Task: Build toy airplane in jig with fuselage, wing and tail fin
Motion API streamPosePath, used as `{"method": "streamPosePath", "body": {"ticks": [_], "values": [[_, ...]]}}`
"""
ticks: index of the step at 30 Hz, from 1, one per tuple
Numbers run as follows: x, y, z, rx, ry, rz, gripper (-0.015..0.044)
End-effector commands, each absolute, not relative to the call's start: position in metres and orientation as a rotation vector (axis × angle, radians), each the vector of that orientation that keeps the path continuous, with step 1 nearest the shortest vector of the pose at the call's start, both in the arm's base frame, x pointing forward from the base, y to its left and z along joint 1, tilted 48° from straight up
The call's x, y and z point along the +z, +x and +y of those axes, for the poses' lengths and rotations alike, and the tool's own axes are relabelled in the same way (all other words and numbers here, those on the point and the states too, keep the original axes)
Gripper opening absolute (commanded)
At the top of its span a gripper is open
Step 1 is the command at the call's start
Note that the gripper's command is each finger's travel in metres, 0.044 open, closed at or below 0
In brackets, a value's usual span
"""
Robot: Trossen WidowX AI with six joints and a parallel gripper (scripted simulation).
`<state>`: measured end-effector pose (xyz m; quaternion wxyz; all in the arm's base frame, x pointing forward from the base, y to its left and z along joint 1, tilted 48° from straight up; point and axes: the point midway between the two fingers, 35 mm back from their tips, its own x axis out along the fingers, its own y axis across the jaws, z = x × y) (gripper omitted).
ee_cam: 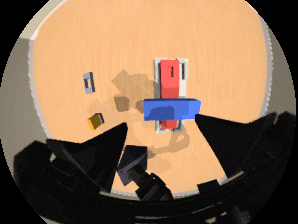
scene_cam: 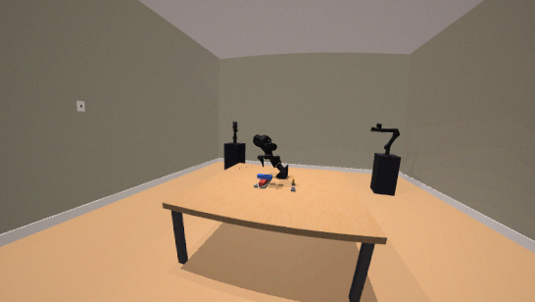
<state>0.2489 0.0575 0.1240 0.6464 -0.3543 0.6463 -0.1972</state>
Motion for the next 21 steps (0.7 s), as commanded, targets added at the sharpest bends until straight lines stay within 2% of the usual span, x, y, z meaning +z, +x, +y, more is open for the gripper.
{"method": "streamPosePath", "body": {"ticks": [1, 10, 17, 21], "values": [[0.079, 0.239, 0.106, -0.424, -0.81, 1.484, 0.044], [-0.028, 0.17, 0.188, -0.447, -0.817, 1.483, 0.044], [-0.034, 0.167, 0.189, -0.45, -0.818, 1.482, 0.044], [-0.065, 0.171, 0.157, -0.451, -0.818, 1.481, 0.044]]}}
